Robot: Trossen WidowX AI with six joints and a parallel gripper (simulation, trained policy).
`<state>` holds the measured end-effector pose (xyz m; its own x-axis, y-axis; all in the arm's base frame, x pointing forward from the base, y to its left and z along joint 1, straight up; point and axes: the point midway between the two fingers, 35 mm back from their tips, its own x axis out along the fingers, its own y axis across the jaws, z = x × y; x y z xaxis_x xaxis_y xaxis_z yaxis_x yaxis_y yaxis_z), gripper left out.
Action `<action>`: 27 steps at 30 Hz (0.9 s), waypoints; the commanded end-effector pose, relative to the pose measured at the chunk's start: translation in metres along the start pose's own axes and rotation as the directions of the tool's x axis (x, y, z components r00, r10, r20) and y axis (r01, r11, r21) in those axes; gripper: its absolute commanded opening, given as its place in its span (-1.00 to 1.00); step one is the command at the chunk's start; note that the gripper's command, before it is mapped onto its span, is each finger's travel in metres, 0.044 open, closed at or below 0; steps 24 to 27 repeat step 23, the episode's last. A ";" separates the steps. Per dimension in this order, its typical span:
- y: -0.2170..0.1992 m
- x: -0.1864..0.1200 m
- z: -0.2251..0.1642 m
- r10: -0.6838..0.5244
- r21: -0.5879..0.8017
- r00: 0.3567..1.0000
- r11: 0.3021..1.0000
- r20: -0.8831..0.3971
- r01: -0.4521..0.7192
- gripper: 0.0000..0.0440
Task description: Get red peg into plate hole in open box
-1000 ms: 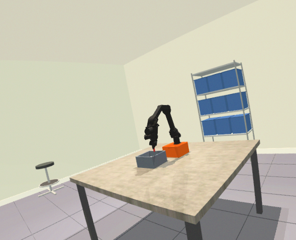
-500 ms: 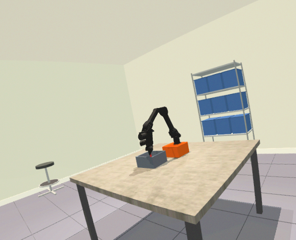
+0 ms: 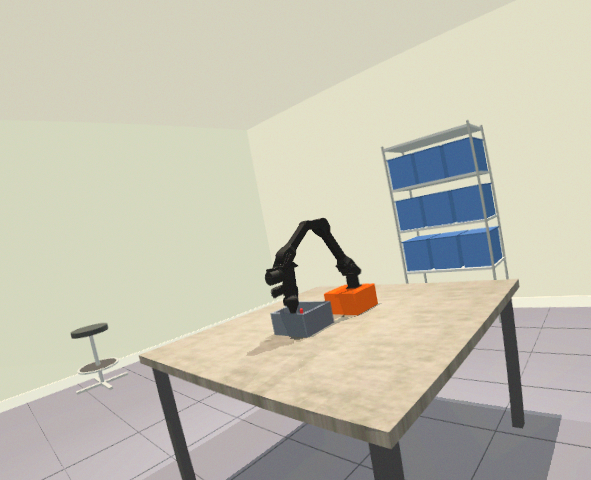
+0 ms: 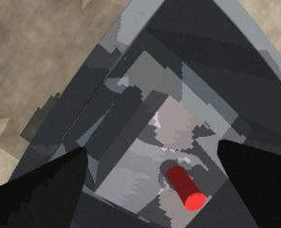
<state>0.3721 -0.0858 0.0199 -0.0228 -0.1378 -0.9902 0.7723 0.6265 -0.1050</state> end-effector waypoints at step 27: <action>0.051 -0.022 0.031 0.186 -0.028 0.982 0.982 0.027 -0.186 1.00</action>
